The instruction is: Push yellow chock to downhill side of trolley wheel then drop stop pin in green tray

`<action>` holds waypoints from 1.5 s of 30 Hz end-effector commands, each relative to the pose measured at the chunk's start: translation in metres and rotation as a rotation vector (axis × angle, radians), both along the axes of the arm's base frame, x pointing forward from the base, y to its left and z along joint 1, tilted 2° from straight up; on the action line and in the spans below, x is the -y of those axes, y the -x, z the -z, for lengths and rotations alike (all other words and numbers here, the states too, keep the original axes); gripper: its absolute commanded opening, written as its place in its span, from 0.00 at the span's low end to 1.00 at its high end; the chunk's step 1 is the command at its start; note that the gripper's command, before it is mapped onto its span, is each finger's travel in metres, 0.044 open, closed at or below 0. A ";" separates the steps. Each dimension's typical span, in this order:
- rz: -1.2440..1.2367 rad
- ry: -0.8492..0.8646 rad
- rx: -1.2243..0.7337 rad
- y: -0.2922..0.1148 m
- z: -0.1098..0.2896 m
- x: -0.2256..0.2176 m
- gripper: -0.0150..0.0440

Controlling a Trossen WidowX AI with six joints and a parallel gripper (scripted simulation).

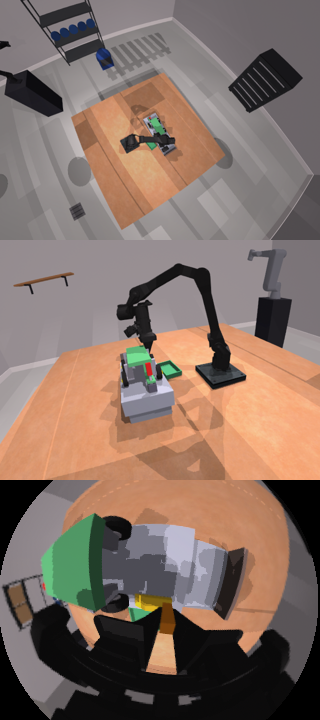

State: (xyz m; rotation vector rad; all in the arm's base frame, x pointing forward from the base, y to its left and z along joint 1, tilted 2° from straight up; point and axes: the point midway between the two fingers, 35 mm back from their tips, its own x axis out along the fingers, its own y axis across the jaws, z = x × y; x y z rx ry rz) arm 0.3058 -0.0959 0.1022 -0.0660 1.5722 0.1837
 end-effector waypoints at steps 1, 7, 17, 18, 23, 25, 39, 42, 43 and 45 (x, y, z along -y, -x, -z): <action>0.004 -0.002 0.007 0.001 -0.001 -0.005 0.25; 0.004 -0.003 0.006 0.002 -0.001 -0.010 0.25; 0.004 -0.003 0.006 0.003 -0.002 -0.018 0.25; 0.004 -0.004 0.006 0.003 -0.002 -0.019 0.25; 0.004 -0.004 0.006 0.004 -0.002 -0.023 0.25; 0.002 0.002 0.002 0.003 -0.001 -0.019 0.25; 0.002 0.002 0.002 0.003 -0.001 -0.019 0.52; 0.002 0.002 0.002 0.003 -0.001 -0.019 0.58; 0.002 0.002 0.002 0.003 -0.001 -0.019 0.58; 0.002 0.001 0.003 0.003 -0.005 -0.018 0.58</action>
